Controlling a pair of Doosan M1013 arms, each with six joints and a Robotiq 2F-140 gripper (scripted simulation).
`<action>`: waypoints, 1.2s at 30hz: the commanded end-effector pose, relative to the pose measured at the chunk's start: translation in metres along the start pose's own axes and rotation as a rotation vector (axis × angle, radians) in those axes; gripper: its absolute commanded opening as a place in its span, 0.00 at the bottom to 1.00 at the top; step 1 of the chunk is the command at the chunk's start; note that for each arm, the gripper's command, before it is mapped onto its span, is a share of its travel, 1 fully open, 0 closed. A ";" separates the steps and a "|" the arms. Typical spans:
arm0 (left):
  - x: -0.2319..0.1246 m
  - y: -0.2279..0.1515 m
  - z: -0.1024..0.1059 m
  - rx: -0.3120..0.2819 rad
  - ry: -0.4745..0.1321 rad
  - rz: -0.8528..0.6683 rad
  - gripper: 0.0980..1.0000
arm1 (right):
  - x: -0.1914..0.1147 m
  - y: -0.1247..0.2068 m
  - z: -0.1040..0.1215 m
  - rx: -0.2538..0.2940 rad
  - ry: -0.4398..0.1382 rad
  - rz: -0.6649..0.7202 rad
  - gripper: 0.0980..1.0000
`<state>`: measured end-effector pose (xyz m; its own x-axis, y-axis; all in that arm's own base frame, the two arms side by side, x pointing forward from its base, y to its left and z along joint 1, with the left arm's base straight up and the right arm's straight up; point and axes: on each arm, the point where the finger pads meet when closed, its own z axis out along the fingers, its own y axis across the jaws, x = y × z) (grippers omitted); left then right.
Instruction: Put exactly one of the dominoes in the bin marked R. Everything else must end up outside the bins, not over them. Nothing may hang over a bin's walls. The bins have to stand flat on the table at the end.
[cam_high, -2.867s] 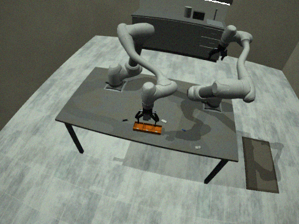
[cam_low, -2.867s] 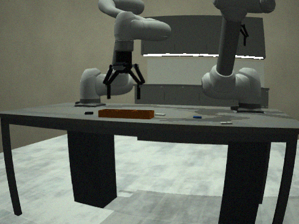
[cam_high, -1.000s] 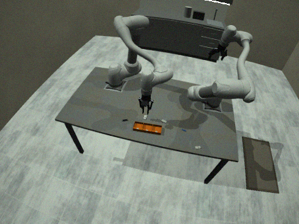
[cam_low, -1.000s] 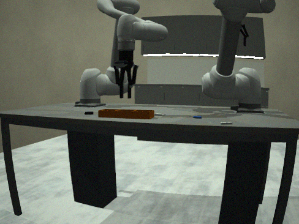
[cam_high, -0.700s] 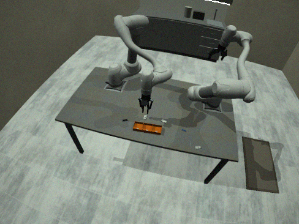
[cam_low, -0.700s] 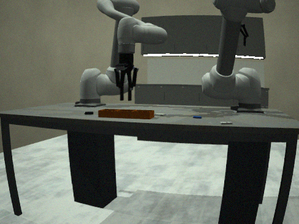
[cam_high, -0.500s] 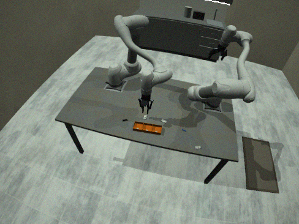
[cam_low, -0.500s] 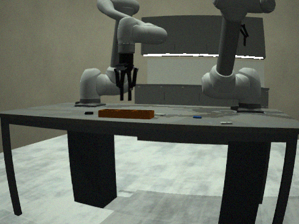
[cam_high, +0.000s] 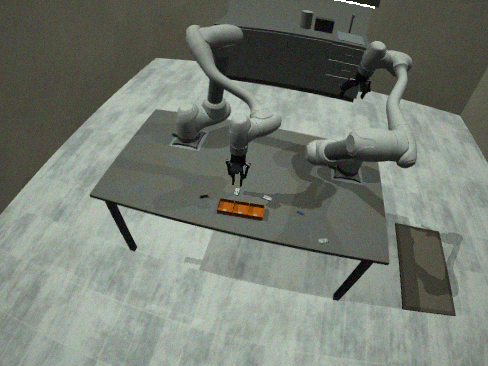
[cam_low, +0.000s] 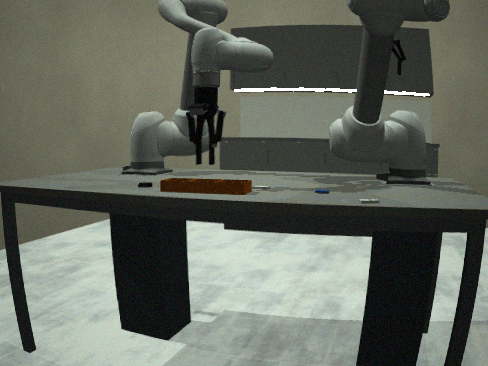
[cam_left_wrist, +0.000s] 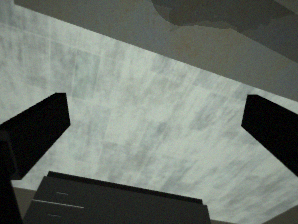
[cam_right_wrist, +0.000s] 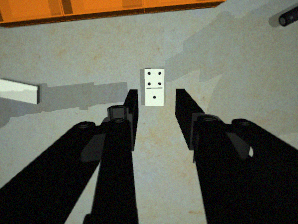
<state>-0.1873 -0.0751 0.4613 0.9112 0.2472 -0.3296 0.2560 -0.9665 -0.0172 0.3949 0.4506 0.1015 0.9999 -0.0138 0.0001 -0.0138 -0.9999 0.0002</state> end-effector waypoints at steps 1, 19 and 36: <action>0.000 0.000 0.000 0.000 0.000 0.000 1.00 | 0.000 0.000 -0.001 0.001 0.001 0.000 0.25; 0.000 0.000 0.000 0.000 0.000 0.000 1.00 | 0.000 -0.001 0.051 0.001 0.001 0.000 0.25; 0.000 0.000 0.000 0.000 0.000 0.000 1.00 | 0.000 -0.001 0.066 0.001 0.001 0.000 0.25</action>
<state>-0.1873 -0.0751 0.4613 0.9112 0.2472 -0.3296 0.2560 -0.9665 -0.0172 0.3951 0.4507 0.0345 0.9999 -0.0138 0.0001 -0.0138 -0.9999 0.0003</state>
